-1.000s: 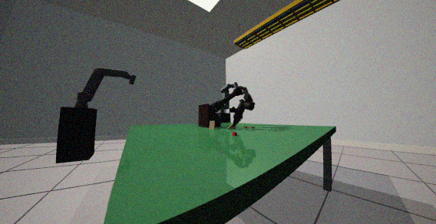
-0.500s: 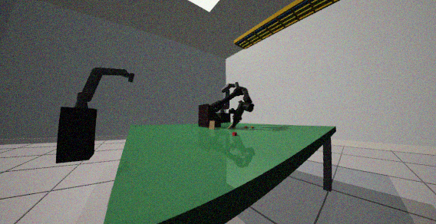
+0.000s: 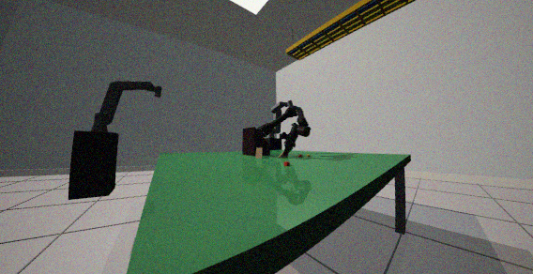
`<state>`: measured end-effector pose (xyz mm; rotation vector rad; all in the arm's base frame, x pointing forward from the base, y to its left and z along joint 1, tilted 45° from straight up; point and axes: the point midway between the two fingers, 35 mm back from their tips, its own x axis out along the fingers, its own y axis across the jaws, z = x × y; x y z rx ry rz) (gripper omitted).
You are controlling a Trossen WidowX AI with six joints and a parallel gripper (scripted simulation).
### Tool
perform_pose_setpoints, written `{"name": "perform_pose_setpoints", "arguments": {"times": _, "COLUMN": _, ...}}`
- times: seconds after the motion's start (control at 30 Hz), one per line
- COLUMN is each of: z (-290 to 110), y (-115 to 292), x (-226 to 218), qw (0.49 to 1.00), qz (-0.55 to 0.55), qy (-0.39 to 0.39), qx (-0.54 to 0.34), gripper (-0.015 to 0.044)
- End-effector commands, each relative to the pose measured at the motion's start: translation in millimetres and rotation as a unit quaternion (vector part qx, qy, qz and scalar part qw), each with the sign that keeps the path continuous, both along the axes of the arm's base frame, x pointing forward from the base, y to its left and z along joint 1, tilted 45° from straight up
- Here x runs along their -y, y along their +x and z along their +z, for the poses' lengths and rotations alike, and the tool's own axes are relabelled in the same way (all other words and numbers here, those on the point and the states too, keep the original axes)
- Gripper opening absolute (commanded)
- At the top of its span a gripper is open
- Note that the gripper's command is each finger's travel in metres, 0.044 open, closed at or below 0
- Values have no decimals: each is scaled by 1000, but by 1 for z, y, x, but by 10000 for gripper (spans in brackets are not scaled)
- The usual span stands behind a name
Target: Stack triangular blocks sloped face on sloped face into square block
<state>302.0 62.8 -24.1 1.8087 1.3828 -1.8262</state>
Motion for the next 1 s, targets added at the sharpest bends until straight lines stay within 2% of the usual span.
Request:
{"name": "perform_pose_setpoints", "arguments": {"times": 0.0, "z": 2, "y": 0, "x": 2, "qw": 1000, "qz": 1, "qy": 0, "qx": 1, "gripper": 0}}
{"name": "perform_pose_setpoints", "arguments": {"times": 0.1, "z": 1, "y": -1, "x": 2, "qw": 1000, "qz": -4, "qy": 7, "qx": 5, "gripper": 0}}
{"name": "perform_pose_setpoints", "arguments": {"times": 0.47, "z": 1, "y": -12, "x": 18, "qw": 988, "qz": -70, "qy": 110, "qx": 79, "gripper": 0}}
{"name": "perform_pose_setpoints", "arguments": {"times": 0.97, "z": -6, "y": -30, "x": 37, "qw": 941, "qz": -155, "qy": 244, "qx": 179, "gripper": 0}}
